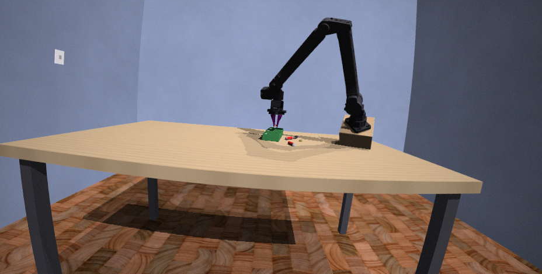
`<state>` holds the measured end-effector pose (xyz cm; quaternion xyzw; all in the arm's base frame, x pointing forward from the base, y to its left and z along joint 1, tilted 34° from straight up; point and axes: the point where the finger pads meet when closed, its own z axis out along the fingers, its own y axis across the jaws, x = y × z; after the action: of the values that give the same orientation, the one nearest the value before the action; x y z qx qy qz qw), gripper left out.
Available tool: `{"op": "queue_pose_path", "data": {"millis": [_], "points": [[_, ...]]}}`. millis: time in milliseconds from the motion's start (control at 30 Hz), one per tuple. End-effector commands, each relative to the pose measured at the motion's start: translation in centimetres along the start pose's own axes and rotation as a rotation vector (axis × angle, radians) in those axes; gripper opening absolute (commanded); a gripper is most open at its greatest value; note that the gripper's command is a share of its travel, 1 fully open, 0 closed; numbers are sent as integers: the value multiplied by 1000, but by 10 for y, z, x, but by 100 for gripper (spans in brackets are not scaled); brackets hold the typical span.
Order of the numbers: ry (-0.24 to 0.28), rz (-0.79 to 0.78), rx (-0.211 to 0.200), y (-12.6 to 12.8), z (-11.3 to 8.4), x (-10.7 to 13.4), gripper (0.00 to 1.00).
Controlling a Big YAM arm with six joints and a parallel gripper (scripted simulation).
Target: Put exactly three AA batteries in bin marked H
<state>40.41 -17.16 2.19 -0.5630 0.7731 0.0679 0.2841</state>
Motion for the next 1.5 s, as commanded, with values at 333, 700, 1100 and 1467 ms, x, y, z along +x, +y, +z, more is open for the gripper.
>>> {"op": "queue_pose_path", "data": {"millis": [333,700,1100,1467], "points": [[-5,8,-12,3,31,-1,9],[-3,15,-6,2,44,3,9],[-1,18,1,4,40,11,9],[-1,13,-1,5,41,10,28]]}}
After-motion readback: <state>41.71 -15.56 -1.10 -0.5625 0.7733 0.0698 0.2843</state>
